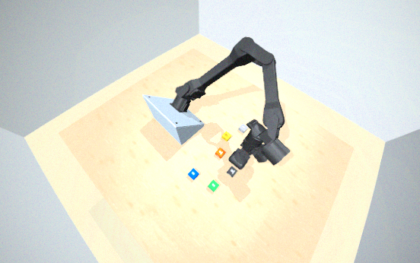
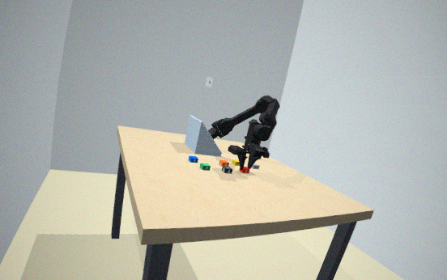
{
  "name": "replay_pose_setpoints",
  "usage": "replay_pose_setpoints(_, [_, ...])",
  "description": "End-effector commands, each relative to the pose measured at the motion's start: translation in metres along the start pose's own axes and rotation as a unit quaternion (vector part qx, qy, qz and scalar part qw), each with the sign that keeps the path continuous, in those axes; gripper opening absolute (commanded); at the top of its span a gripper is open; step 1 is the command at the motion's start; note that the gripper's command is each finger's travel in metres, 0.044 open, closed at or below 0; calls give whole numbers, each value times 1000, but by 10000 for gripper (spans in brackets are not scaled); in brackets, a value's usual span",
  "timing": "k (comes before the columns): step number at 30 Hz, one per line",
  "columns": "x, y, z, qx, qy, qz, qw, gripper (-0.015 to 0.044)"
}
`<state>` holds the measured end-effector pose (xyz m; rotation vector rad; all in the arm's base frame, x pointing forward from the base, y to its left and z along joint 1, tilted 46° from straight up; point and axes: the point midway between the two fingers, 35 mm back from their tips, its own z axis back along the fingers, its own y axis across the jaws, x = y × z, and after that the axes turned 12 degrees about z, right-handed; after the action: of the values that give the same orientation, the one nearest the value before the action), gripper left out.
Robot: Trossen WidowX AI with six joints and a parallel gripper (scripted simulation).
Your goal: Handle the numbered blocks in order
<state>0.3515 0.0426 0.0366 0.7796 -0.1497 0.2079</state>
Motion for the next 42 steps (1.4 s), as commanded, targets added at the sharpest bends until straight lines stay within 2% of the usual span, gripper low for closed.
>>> replay_pose_setpoints(1, [0, 0, -1, 2, -1, -3, 1000, 120])
replay_pose_setpoints(4, [0, 0, -1, 2, -1, -3, 1000, 120])
replay_pose_setpoints(15, [0, 0, -1, 2, -1, -3, 1000, 400])
replay_pose_setpoints(19, [0, 0, 2, 2, -1, -3, 1000, 400])
replay_pose_setpoints(22, [0, 0, 32, 1, 0, -3, 1000, 400])
replay_pose_setpoints(27, [0, 0, 35, 1, 0, -3, 1000, 400])
replay_pose_setpoints(29, [1, -1, 43, 0, 0, -3, 1000, 348])
replay_pose_setpoints(34, [1, -2, 107, -1, 1, -4, 1000, 216])
replay_pose_setpoints(37, [0, -1, 116, 0, 1, -4, 1000, 138])
replay_pose_setpoints(38, [0, -1, 116, 0, 1, -4, 1000, 120])
replay_pose_setpoints(42, [0, -1, 116, 0, 1, -4, 1000, 120])
